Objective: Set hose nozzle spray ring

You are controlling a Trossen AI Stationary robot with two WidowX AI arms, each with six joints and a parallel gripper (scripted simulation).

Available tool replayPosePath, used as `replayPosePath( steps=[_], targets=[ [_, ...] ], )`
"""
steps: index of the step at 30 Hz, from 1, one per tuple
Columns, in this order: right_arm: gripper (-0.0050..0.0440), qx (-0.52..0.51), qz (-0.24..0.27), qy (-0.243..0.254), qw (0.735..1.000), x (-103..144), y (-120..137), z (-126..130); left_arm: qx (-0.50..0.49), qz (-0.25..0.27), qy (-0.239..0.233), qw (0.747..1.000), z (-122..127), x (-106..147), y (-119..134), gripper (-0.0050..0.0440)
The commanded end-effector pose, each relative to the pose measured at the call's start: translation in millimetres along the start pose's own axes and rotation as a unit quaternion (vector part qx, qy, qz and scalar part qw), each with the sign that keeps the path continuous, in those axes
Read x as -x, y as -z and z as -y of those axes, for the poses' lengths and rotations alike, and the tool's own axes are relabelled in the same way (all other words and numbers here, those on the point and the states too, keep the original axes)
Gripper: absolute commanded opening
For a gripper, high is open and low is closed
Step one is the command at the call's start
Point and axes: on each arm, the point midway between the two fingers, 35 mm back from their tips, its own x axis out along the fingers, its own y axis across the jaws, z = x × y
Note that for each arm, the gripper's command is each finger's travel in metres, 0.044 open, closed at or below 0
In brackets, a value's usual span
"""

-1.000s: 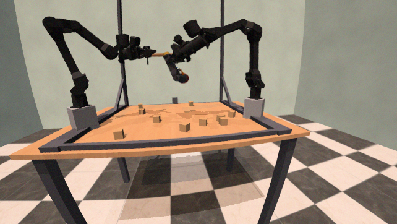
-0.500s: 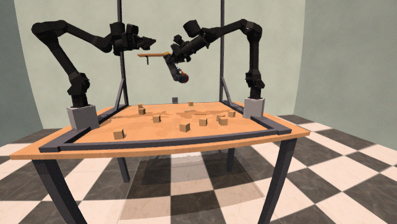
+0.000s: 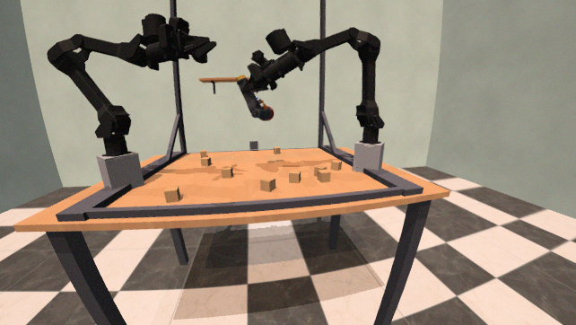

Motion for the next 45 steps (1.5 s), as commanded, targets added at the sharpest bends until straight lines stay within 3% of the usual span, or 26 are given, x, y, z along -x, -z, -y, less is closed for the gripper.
replayPosePath(
  steps=[1, 9, 45],
  targets=[
    [0.0171, 0.017, 0.011, -0.013, 1.0, 8, -19, 23, -0.005, 0.019, 0.0, 1.0, 1, 7, -14, 0.017],
    [0.0171, 0.033, 0.009, -0.02, 0.999, 15, -23, 37, -0.005, 0.019, 0.0, 1.0, 1, 7, -14, 0.017],
    [0.0171, 0.031, 0.01, -0.011, 0.999, 12, -19, 35, -0.005, 0.019, 0.0, 1.0, 1, 7, -14, 0.017]
  ],
)
